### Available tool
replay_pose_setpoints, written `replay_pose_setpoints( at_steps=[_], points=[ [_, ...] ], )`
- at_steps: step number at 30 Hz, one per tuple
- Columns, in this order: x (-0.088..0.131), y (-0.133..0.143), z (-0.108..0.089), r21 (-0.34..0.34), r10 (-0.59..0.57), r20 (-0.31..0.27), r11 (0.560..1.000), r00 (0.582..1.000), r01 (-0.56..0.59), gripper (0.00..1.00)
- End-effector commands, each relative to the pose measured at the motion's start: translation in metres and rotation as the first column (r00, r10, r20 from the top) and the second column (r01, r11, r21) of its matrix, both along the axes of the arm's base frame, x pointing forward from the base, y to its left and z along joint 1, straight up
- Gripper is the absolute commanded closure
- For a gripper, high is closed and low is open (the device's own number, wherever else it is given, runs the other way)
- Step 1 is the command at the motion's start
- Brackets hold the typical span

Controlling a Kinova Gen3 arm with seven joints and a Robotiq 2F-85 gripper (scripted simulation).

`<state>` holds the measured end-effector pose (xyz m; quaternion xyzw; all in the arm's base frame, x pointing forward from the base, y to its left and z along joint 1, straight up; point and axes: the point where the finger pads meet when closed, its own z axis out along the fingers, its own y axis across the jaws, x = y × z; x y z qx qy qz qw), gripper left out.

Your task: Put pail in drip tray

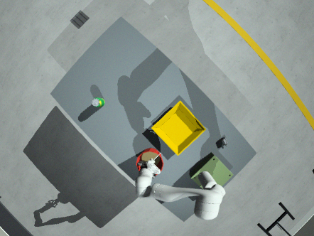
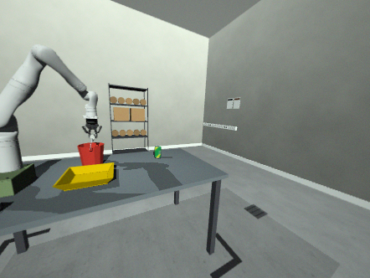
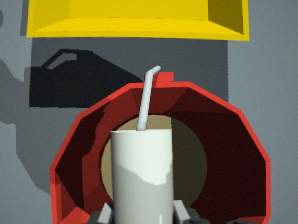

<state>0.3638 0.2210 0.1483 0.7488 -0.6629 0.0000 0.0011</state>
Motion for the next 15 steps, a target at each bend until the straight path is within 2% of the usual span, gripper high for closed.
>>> replay_pose_setpoints(
  at_steps=[1, 15],
  points=[
    [0.0003, 0.0002, 0.0005, 0.001, 0.0, 0.001, 1.0, 1.0, 0.0, 0.9],
    [0.0003, 0.0002, 0.0065, 0.001, 0.0, 0.001, 1.0, 1.0, 0.0, 0.9]
  ],
)
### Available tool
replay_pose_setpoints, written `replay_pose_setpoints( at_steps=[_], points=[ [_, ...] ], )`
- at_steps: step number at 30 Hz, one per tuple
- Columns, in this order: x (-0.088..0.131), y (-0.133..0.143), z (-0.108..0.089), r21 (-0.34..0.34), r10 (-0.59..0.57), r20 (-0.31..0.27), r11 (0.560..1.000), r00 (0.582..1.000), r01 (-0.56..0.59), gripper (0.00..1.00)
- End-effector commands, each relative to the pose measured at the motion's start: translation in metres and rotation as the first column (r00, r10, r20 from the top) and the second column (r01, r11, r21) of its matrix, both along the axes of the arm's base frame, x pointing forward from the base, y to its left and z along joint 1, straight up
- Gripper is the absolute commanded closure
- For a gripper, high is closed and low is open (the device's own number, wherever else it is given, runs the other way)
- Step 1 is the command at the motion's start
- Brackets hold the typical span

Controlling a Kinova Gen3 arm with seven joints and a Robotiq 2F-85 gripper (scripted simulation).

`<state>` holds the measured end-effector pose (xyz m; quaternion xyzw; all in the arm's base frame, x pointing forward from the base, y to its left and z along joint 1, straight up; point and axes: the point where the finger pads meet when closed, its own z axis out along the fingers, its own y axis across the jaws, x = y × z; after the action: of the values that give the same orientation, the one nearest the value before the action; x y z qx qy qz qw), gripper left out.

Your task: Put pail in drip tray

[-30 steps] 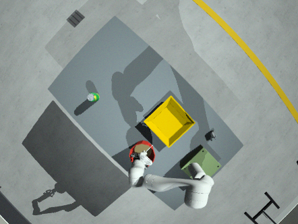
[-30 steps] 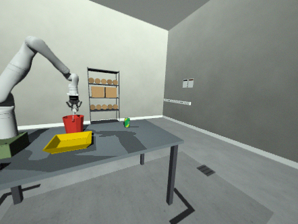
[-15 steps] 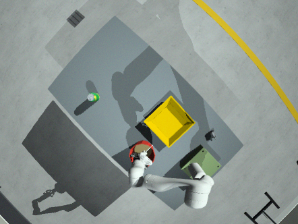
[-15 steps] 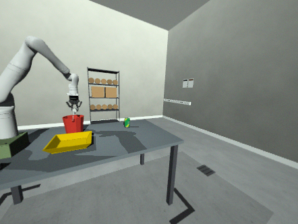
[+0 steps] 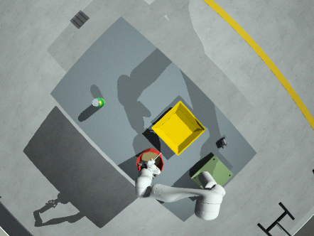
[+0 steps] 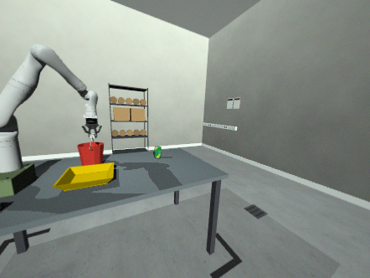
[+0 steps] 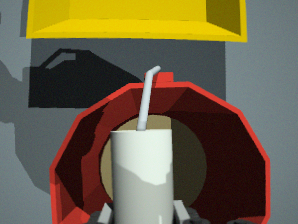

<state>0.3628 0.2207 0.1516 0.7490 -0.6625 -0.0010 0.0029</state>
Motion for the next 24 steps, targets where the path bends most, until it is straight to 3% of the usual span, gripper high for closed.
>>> replay_pose_setpoints(
  at_steps=[1, 24],
  points=[
    [0.001, 0.001, 0.004, 0.002, -0.001, 0.005, 1.0, 1.0, 0.001, 0.9],
    [0.001, 0.001, 0.032, 0.002, -0.001, 0.005, 1.0, 1.0, 0.001, 0.9]
  ],
)
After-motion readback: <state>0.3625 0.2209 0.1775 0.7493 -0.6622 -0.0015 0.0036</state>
